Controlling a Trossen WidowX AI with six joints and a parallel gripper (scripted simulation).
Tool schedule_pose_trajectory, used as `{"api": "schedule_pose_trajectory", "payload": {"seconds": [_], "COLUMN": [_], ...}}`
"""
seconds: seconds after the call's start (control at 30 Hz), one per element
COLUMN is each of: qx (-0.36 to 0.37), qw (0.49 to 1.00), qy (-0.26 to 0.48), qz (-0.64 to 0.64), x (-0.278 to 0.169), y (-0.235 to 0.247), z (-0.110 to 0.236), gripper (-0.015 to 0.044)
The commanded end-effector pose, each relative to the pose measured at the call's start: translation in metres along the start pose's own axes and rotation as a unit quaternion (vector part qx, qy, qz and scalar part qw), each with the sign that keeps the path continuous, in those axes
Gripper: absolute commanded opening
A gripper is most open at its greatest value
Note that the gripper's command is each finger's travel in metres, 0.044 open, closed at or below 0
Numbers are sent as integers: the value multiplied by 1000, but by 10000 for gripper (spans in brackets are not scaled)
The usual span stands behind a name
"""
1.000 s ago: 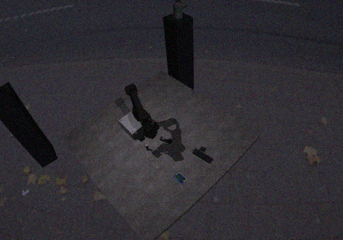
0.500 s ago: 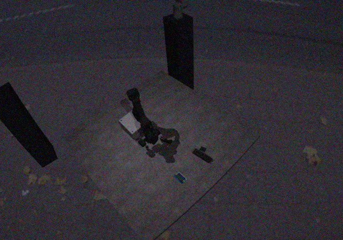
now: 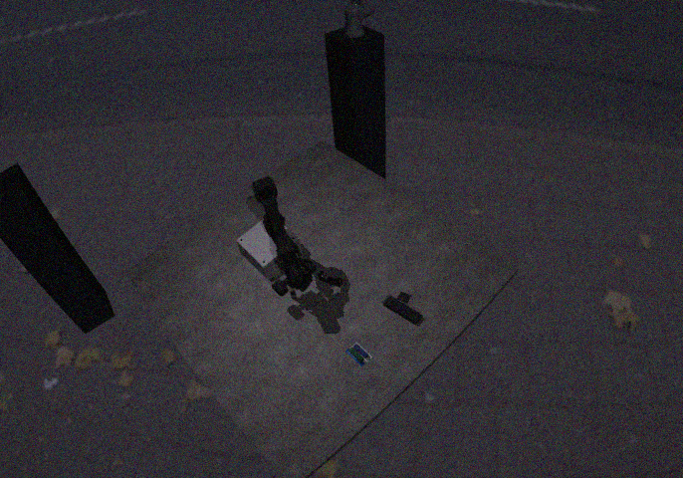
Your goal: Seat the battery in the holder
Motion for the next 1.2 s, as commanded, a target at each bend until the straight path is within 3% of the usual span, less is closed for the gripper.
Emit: {"api": "schedule_pose_trajectory", "payload": {"seconds": [0.0,1.0,1.17], "qx": [-1,-4,-4], "qw": [1000,1000,1000], "qy": [-3,0,-2], "qz": [2,-1,1], "x": [1,-6,-4], "y": [-8,-47,-50], "z": [1,2,46], "gripper": [0,0,0]}}
Point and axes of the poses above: the point midway between the two fingers, 35 mm back from their tips, its own z axis back along the fingers, its own y axis across the jaws, x = y × z, the point moved 7 cm from there along z, back along the fingers, and after that the axes turned 7 degrees about z, right-handed, at the moved point
